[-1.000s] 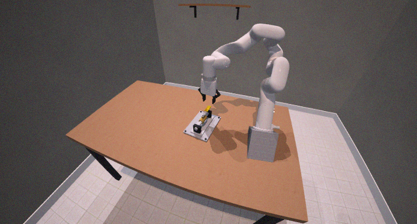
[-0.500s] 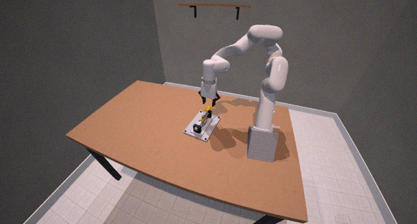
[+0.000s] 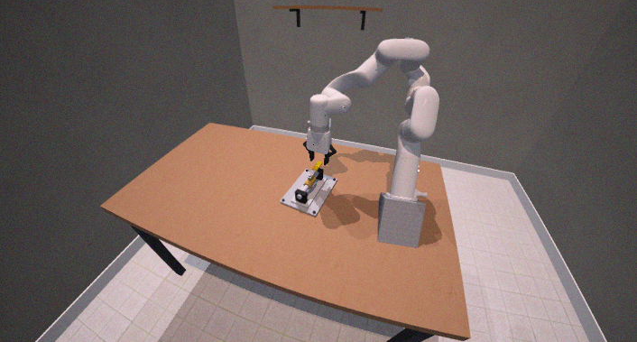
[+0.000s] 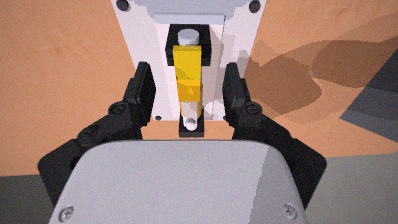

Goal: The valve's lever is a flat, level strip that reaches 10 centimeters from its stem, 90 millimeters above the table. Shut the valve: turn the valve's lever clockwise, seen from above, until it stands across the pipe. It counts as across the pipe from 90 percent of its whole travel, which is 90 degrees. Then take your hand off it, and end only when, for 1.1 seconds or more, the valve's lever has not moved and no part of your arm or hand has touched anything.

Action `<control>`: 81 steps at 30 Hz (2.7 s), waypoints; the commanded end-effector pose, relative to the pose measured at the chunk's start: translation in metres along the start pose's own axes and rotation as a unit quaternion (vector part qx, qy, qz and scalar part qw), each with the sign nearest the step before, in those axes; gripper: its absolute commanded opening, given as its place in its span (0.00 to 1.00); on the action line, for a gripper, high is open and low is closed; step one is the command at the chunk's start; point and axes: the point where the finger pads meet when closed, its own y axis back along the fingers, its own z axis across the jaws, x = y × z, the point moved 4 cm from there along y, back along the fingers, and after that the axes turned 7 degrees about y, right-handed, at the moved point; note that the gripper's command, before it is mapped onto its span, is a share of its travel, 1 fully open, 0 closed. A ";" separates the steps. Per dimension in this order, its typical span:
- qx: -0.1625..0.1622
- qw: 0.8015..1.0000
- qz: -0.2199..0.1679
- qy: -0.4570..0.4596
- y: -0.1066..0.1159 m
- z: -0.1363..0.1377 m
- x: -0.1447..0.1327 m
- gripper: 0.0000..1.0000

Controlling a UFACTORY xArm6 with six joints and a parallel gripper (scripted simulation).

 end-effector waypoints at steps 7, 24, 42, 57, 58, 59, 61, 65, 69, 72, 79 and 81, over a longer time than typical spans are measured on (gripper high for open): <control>0.002 1.000 -0.001 -0.001 -0.001 -0.001 0.000 0.68; 0.002 1.000 -0.001 -0.001 -0.001 -0.002 0.000 0.68; 0.002 1.000 -0.001 -0.001 -0.001 -0.002 0.000 0.68; 0.002 1.000 -0.001 -0.001 -0.001 -0.002 0.000 0.68; 0.002 1.000 -0.001 -0.001 -0.002 -0.002 0.000 0.68; 0.002 1.000 -0.001 -0.001 -0.002 -0.002 0.000 0.68; 0.002 1.000 -0.001 -0.001 -0.002 -0.002 0.000 0.68; 0.002 1.000 -0.001 -0.001 -0.004 -0.002 0.000 0.68; 0.002 1.000 -0.001 -0.001 -0.006 -0.002 0.000 0.68; 0.002 1.000 -0.001 -0.001 -0.008 -0.002 0.000 0.68; 0.002 1.000 -0.001 -0.001 -0.011 -0.002 0.000 0.68; 0.002 1.000 -0.001 -0.001 -0.013 -0.002 0.000 0.68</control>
